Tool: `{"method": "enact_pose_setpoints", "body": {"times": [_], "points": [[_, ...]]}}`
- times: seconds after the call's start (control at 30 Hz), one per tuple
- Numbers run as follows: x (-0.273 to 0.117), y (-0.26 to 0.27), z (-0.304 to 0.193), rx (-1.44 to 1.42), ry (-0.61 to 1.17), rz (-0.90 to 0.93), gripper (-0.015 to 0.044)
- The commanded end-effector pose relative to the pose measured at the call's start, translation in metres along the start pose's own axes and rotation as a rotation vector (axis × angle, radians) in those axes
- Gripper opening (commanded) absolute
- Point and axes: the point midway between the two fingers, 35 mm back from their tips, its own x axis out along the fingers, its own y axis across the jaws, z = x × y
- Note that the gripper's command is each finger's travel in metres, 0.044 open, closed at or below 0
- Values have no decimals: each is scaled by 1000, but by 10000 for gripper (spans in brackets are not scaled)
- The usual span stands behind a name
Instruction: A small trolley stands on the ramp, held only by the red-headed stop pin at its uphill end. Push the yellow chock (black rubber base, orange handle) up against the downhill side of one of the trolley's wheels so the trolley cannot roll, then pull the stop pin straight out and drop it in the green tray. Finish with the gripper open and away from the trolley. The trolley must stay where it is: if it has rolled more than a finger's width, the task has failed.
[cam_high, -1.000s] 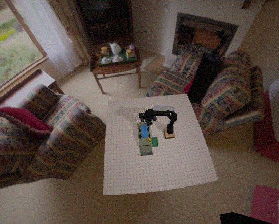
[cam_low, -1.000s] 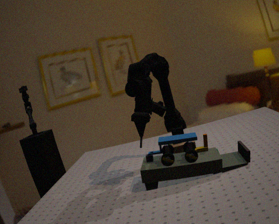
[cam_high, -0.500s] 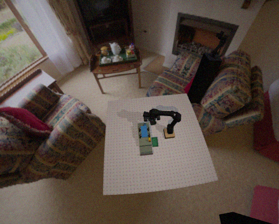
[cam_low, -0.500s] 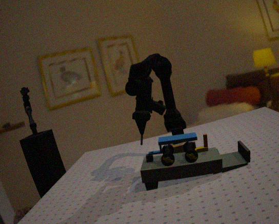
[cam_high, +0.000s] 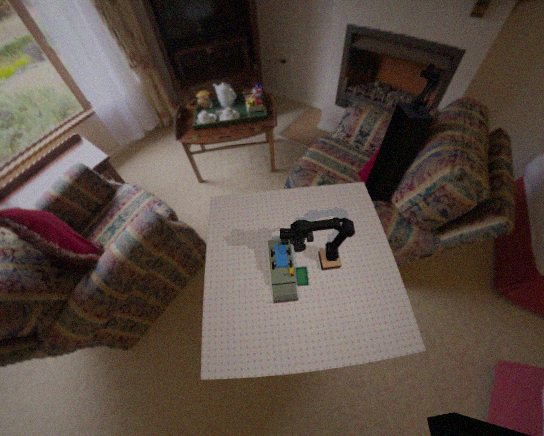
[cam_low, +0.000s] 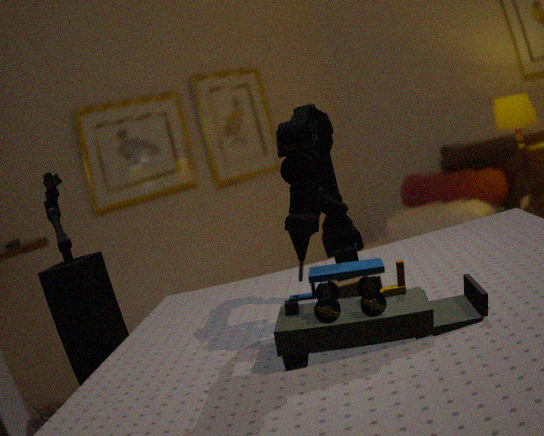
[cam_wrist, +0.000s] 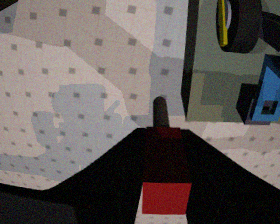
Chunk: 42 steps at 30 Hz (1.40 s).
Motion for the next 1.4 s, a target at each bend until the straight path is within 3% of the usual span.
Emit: {"method": "enact_pose_setpoints", "body": {"times": [0.0,1.37], "points": [[-2,1,15,0,3,3,0],[-23,3,175,0,-13,4,0]]}}
